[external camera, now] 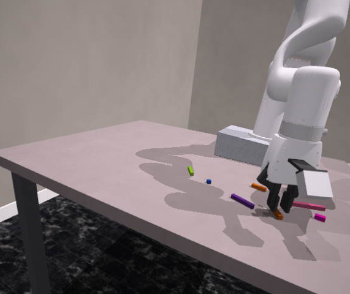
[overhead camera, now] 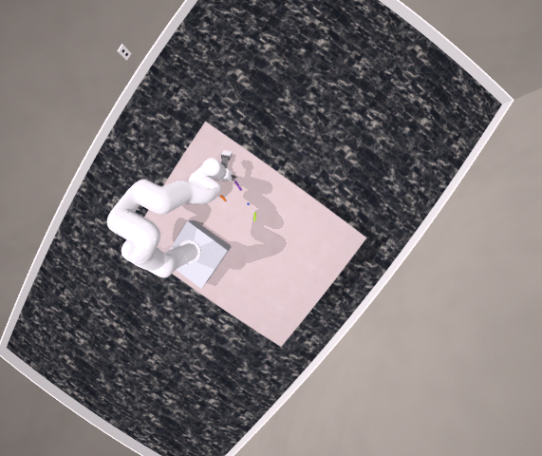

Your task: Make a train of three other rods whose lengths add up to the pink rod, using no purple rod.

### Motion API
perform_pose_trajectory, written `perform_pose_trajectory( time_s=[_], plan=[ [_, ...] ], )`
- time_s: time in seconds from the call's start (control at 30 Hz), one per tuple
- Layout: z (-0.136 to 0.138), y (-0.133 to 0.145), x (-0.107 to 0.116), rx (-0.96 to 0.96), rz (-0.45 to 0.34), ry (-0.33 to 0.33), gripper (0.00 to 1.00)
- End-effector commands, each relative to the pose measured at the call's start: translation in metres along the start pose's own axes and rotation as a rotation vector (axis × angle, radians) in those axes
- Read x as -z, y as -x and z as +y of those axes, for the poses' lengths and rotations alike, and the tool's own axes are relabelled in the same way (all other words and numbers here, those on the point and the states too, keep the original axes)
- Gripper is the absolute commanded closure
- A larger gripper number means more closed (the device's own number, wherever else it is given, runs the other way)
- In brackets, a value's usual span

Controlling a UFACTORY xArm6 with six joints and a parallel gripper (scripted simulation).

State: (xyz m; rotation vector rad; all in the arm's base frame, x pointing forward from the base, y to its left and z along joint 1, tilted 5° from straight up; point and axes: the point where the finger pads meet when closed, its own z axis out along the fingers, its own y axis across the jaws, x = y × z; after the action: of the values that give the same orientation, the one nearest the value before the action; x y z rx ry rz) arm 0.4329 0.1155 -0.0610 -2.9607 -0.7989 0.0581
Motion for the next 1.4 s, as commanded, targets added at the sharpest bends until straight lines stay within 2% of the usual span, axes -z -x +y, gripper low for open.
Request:
perform_pose_trajectory(
  time_s=[0.0, 0.73, 1.37],
  plan=[
    [0.000, -0.002, 0.001, 0.000, 0.004, 0.001, 0.76],
    [0.000, -0.002, 0.001, 0.000, 0.004, 0.001, 0.76],
    [0.000, -0.002, -0.011, 0.000, 0.004, 0.001, 0.76]
  ],
)
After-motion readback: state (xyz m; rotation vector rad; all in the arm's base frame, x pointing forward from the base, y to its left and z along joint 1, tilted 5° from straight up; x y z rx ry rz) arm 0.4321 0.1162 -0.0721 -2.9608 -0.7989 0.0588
